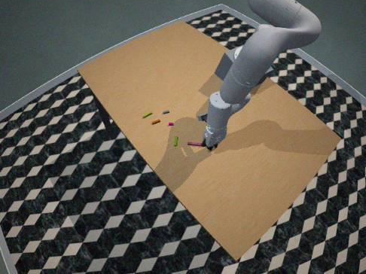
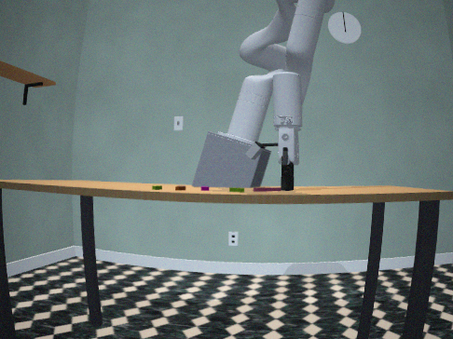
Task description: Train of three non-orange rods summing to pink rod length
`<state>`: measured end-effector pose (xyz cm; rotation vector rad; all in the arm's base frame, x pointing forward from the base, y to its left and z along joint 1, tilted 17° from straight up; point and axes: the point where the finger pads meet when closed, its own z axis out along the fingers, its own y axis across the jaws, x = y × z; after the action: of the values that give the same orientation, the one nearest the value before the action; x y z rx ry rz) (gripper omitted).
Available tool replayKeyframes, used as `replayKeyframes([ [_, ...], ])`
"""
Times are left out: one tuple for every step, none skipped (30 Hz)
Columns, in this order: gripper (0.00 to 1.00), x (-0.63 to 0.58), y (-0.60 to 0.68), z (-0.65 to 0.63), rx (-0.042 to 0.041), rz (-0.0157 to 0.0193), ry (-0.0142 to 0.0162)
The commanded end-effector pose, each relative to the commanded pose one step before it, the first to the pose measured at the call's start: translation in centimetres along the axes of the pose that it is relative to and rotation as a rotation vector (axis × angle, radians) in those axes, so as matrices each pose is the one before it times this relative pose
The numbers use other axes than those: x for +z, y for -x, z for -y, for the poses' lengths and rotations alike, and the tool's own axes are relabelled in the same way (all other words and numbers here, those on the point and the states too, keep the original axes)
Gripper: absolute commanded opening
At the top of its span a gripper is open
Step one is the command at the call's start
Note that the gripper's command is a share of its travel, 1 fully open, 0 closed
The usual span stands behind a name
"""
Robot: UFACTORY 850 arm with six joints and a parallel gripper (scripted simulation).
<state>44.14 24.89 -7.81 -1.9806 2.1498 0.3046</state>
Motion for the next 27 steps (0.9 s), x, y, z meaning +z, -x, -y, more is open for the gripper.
replayKeyframes([
  [0.24,-0.043,0.031,0.064,-0.00011,0.00053,-0.00115],
  [0.24,0.000,0.000,0.000,0.00000,0.00000,0.00000],
  [0.24,0.000,0.000,0.000,0.00000,0.00000,0.00000],
  [0.24,0.000,0.000,0.000,0.00000,0.00000,0.00000],
  [0.24,0.000,0.000,0.000,0.00000,0.00000,0.00000],
  [0.24,0.000,0.000,0.000,0.00000,0.00000,0.00000],
  [0.24,0.000,0.000,0.000,0.00000,0.00000,0.00000],
  [0.24,0.000,0.000,0.000,0.00000,0.00000,0.00000],
  [0.24,0.000,0.000,0.000,0.00000,0.00000,0.00000],
  [0.24,0.000,0.000,0.000,0.00000,0.00000,0.00000],
  [0.24,0.000,0.000,0.000,0.00000,0.00000,0.00000],
  [0.24,0.000,0.000,0.000,0.00000,0.00000,0.00000],
  [0.24,0.000,0.000,0.000,0.00000,0.00000,0.00000],
  [0.24,0.000,0.000,0.000,0.00000,0.00000,0.00000],
  [0.24,0.000,0.000,0.000,0.00000,0.00000,0.00000],
  [0.24,0.000,0.000,0.000,0.00000,0.00000,0.00000],
  [0.24,0.000,0.000,0.000,0.00000,0.00000,0.00000],
  [0.24,0.000,0.000,0.000,0.00000,0.00000,0.00000],
  [0.24,0.000,0.000,0.000,0.00000,0.00000,0.00000],
  [0.24,0.000,0.000,0.000,0.00000,0.00000,0.00000],
  [0.24,0.000,0.000,0.000,0.00000,0.00000,0.00000],
  [0.24,0.000,0.000,0.000,0.00000,0.00000,0.00000],
  [0.24,0.000,0.000,0.000,0.00000,0.00000,0.00000],
  [0.04,0.000,0.000,0.000,0.00000,0.00000,0.00000],
  [0.04,0.000,0.000,0.000,0.00000,0.00000,0.00000],
  [0.04,0.000,0.000,0.000,0.00000,0.00000,0.00000],
  [0.04,0.000,0.000,0.000,0.00000,0.00000,0.00000],
])
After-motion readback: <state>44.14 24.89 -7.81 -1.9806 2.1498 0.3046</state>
